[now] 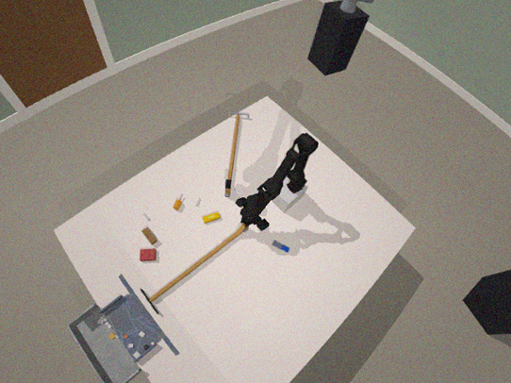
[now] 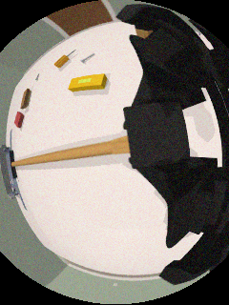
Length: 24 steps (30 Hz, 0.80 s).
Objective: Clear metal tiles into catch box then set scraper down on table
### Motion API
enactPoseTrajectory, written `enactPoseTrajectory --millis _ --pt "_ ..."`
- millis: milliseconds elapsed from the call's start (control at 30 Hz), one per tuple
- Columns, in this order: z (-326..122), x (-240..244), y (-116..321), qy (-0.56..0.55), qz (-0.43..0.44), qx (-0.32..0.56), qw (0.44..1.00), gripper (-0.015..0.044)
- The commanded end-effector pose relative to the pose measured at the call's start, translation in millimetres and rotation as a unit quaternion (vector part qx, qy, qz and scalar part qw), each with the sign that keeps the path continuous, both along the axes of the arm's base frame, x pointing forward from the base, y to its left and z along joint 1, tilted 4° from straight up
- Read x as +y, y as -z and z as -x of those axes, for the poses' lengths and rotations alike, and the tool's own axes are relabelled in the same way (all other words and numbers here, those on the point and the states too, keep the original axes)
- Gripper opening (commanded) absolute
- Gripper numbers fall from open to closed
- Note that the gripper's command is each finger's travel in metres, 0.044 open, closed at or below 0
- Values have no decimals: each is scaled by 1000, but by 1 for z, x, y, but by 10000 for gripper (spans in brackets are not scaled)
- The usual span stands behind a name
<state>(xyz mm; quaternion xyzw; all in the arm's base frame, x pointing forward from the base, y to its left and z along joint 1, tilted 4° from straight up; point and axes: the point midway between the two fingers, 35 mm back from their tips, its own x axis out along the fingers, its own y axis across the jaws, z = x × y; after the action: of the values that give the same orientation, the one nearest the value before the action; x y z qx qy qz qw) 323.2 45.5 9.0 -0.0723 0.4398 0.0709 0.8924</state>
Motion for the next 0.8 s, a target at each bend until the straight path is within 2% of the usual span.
enactPoseTrajectory --millis 0,767 --pt "2 9 0 -4 -1 -1 1000 0" --pt "12 37 2 -6 -2 -1 1000 0"
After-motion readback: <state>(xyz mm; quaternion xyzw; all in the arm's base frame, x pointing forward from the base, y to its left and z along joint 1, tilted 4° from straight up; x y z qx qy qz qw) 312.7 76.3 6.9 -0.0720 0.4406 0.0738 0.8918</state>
